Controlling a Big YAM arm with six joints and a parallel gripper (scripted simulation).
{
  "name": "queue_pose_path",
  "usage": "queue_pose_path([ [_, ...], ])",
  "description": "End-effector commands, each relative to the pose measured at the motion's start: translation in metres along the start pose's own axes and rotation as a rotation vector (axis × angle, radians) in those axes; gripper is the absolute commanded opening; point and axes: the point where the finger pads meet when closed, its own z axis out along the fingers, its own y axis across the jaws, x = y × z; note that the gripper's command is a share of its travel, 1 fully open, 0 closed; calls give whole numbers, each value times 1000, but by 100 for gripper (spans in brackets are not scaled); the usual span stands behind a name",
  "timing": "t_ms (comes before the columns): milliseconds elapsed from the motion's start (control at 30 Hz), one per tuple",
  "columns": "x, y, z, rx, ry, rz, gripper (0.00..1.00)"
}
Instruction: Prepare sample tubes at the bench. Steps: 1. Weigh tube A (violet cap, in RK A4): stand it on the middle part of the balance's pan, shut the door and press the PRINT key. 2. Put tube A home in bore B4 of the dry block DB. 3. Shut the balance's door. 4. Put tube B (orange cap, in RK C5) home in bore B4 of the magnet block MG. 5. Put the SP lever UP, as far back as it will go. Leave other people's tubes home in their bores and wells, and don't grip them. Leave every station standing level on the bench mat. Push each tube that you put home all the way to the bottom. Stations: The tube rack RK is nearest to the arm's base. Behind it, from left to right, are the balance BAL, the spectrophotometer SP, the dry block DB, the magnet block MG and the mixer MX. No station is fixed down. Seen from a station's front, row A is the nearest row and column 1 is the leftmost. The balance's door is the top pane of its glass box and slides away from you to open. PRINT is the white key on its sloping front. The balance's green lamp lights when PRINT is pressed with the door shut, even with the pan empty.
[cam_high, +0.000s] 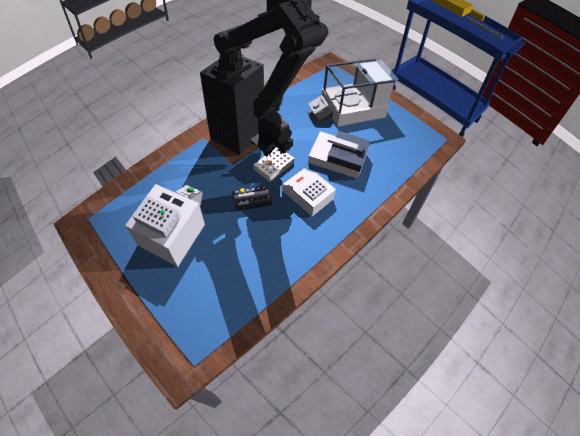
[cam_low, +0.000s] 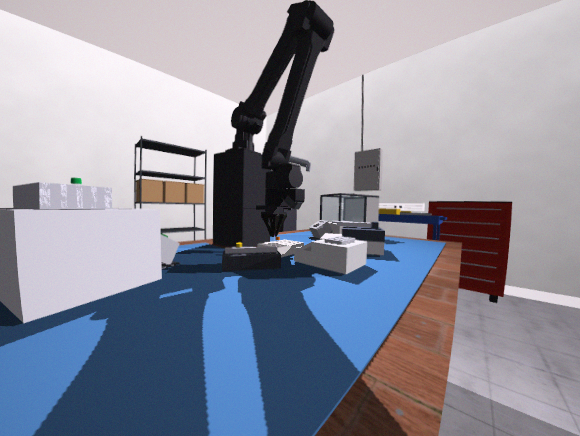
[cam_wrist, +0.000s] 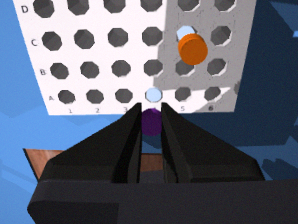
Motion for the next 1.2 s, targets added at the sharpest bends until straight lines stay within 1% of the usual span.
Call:
queue_pose_path([
  [0, 9, -3, -11, 4, 14, 0, 9],
  [133, 9, -2, -11, 4, 14, -1, 9],
  [167, 5, -3, -11, 5, 3, 1, 9],
  [233, 9, -3, -13, 4, 14, 1, 9],
  [700, 9, -4, -19, 4, 14, -1, 9],
  [733, 4, -4, -18, 5, 1, -1, 9],
  [800, 9, -4, -20, 4, 14, 0, 9],
  [1133, 9, -5, -25, 2, 13, 1, 9],
  [1167, 6, -5, -25, 3, 6, -1, 9],
])
